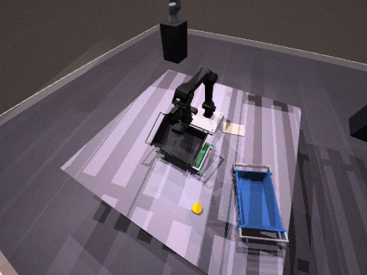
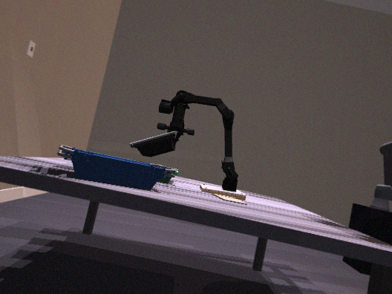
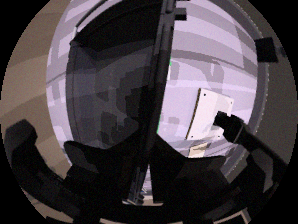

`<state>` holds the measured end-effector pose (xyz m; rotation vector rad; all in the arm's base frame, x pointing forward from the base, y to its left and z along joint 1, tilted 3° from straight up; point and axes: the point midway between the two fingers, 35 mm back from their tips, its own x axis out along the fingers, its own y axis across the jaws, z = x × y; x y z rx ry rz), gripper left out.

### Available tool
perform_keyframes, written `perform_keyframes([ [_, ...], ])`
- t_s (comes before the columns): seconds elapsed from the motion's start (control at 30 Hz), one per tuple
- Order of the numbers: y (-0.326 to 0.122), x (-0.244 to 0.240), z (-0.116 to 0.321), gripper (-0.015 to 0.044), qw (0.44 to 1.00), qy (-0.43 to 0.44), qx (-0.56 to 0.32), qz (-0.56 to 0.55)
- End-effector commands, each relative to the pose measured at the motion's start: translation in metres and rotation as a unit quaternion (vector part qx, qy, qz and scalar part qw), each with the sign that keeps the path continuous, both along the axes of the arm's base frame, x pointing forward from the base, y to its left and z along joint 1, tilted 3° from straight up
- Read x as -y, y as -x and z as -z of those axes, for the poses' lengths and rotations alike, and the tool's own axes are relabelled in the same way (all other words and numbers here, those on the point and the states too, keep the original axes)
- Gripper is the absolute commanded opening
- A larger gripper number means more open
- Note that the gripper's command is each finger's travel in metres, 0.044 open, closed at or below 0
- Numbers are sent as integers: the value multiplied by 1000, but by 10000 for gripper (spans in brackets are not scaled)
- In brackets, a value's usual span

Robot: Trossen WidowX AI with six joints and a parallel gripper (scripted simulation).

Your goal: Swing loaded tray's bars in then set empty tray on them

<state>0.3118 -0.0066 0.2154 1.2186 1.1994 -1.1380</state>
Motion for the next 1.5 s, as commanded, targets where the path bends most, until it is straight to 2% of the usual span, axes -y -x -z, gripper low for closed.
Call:
perform_keyframes([
  [0.0, 0, -13, -6, 0, 1000, 2, 14, -16],
  [1.47, 1, -21, -7, 0, 999, 2, 14, -29],
])
